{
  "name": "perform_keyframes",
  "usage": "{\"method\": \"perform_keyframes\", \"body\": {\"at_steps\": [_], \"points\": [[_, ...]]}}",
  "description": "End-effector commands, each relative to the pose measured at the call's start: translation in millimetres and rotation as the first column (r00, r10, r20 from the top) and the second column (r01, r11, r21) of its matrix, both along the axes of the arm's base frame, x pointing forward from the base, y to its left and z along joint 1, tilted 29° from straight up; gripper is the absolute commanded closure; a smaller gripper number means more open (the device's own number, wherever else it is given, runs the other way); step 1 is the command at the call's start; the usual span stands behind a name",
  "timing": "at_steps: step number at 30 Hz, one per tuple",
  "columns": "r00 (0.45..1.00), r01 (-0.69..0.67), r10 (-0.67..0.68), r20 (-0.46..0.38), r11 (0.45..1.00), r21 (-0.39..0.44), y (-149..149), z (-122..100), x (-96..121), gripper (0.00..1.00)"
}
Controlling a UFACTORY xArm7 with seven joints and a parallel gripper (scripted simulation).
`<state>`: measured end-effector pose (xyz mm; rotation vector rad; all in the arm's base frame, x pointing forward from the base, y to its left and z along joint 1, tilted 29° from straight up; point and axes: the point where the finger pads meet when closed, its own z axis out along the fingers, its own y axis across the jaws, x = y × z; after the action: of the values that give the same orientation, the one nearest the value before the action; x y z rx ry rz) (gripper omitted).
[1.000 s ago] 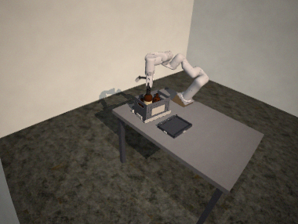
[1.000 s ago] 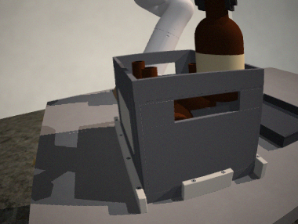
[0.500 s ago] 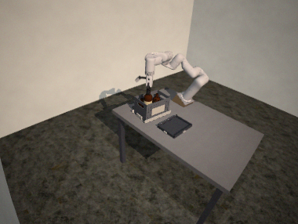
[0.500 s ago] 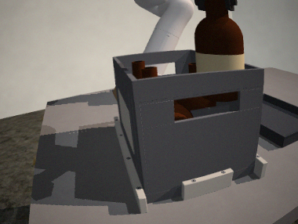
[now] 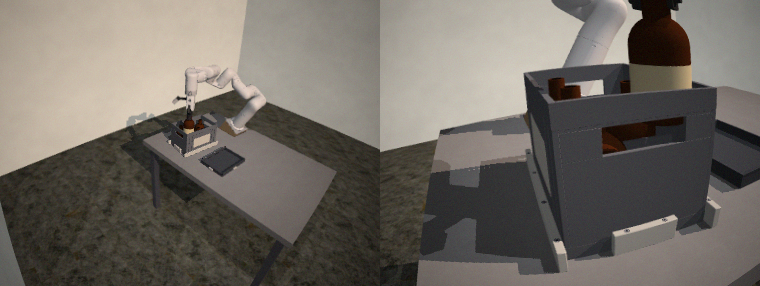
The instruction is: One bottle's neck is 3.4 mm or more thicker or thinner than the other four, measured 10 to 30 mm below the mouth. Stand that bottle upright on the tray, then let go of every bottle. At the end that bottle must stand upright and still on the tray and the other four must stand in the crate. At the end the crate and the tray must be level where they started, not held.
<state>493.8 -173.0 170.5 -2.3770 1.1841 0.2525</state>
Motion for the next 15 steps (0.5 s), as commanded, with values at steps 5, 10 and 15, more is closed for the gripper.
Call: {"method": "perform_keyframes", "body": {"at_steps": [5,10,15], "points": [[1.0,0.002,-0.002,0.003,1.0,-0.001,-3,6,0,1.0],[1.0,0.002,-0.002,0.003,1.0,-0.001,-6,11,0,1.0],[1.0,0.002,-0.002,0.003,1.0,-0.001,-9,17,0,1.0]]}}
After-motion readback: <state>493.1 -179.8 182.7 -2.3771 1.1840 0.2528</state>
